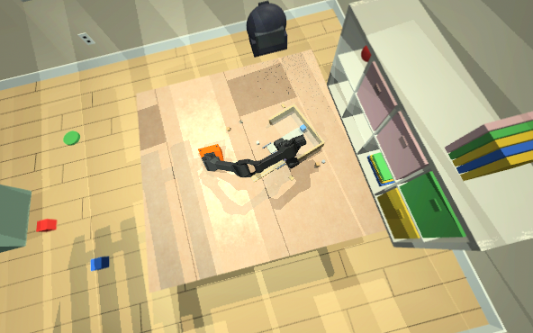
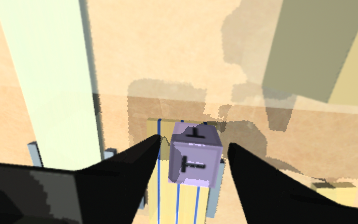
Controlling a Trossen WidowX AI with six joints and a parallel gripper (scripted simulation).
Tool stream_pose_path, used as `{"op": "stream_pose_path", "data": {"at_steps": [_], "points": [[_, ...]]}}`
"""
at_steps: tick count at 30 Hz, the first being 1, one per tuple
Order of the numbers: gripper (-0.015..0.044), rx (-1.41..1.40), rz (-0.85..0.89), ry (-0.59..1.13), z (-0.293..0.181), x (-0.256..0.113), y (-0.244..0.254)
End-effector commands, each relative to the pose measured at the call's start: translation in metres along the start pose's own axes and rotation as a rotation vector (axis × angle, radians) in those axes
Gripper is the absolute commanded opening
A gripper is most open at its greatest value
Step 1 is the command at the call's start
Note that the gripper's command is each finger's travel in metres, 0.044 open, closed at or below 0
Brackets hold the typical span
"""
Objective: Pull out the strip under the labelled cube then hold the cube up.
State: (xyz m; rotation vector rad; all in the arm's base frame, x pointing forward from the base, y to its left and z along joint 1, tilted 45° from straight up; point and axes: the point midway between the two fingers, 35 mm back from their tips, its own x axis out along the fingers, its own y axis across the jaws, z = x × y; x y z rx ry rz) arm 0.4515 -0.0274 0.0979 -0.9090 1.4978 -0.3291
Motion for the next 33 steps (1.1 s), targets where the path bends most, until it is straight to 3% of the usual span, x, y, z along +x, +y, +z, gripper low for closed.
{"op": "stream_pose_path", "data": {"at_steps": [1,3,7,14,18,33], "points": [[0.0250,-0.006,-0.002,0.007,-0.002,0.003,0.001],[0.0250,-0.006,-0.002,0.007,-0.002,0.003,0.001],[0.0145,0.000,0.000,0.001,0.000,0.001,0.000],[0.0098,0.000,0.000,0.001,0.000,0.001,0.000],[0.0000,-0.001,0.000,0.001,-0.002,-0.001,0.002],[0.0000,-0.009,0.001,0.009,-0.050,-0.041,0.032]]}}
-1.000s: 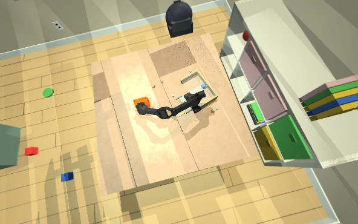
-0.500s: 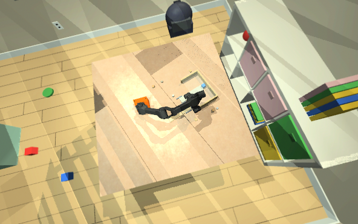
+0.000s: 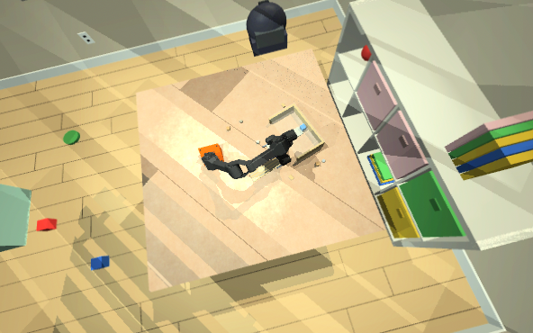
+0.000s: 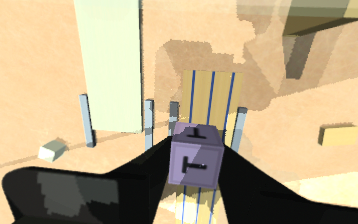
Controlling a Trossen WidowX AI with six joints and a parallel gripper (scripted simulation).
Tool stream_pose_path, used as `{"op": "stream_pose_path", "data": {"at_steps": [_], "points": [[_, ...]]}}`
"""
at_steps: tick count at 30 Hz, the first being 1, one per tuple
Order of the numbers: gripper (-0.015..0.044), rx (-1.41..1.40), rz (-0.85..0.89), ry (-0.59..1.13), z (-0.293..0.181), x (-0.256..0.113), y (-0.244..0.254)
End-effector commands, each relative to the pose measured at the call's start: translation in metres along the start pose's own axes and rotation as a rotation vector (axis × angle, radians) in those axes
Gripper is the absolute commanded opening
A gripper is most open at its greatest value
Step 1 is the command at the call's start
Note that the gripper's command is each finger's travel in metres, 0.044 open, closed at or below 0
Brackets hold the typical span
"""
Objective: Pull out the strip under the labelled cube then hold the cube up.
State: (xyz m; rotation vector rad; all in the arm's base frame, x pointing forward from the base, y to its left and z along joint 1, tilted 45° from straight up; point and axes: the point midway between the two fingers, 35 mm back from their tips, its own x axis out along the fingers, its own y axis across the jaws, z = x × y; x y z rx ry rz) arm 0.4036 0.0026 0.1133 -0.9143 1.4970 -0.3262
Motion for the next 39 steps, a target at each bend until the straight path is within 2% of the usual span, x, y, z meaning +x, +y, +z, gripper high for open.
{"op": "stream_pose_path", "data": {"at_steps": [1,32,39], "points": [[0.0000,-0.004,0.003,0.011,-0.012,-0.004,0.008],[0.0000,-0.009,0.006,0.014,-0.094,-0.005,0.059],[0.0000,-0.009,0.006,0.014,-0.096,-0.012,0.060]]}}
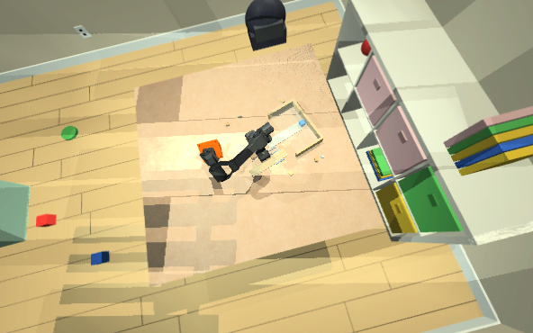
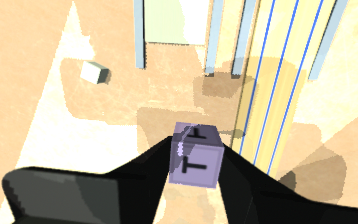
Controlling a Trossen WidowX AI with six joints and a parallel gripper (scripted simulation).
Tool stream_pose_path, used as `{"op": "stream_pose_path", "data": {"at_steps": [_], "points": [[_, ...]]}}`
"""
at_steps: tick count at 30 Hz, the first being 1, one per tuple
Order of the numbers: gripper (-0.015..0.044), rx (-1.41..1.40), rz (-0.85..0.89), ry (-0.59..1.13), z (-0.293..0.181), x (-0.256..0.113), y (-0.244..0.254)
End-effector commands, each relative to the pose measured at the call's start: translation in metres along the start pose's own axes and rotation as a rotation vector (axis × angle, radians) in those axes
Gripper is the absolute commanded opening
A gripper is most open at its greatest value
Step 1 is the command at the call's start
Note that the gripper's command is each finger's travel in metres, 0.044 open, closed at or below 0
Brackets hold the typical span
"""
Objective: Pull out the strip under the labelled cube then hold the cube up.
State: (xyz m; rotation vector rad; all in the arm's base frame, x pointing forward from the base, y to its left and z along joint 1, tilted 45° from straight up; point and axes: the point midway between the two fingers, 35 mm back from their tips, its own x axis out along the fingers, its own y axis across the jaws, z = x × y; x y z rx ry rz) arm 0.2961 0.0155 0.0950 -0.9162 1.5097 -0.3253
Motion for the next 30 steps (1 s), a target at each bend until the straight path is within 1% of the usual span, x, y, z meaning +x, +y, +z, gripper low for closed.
{"op": "stream_pose_path", "data": {"at_steps": [1,5,7,30], "points": [[0.0000,-0.003,0.004,0.004,-0.003,-0.010,0.002],[0.0000,-0.003,0.004,0.004,-0.003,-0.030,0.002],[0.0000,-0.003,0.004,0.004,-0.003,-0.033,0.002],[0.0000,-0.003,0.004,0.004,-0.003,-0.033,0.002]]}}
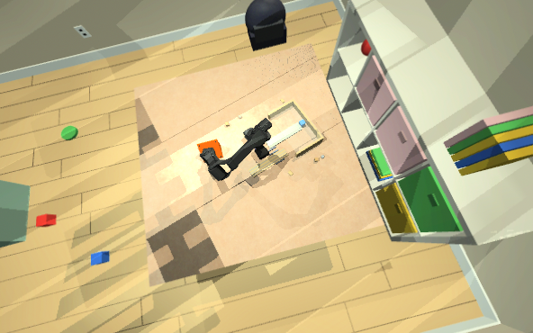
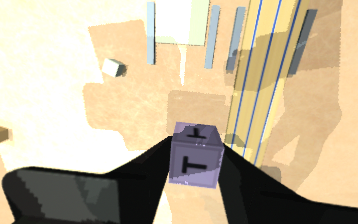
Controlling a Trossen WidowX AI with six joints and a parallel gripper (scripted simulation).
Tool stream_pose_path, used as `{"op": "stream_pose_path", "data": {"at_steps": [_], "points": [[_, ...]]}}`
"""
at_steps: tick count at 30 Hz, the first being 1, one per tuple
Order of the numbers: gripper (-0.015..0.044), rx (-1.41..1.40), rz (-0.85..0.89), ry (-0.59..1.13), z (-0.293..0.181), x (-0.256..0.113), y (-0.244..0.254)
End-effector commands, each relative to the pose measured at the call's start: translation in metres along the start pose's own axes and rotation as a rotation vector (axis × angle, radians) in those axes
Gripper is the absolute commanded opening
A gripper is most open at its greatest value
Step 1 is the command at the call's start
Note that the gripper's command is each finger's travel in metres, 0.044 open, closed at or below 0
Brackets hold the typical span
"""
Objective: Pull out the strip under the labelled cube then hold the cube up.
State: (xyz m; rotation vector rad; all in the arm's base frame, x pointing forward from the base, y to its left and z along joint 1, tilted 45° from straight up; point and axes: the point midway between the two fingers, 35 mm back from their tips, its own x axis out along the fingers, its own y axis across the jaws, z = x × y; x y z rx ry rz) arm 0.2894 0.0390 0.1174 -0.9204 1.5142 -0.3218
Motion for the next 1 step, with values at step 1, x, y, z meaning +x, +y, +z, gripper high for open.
{"op": "stream_pose_path", "data": {"at_steps": [1], "points": [[0.0000,0.003,0.003,0.001,-0.0001,-0.0002,0.0003]]}}
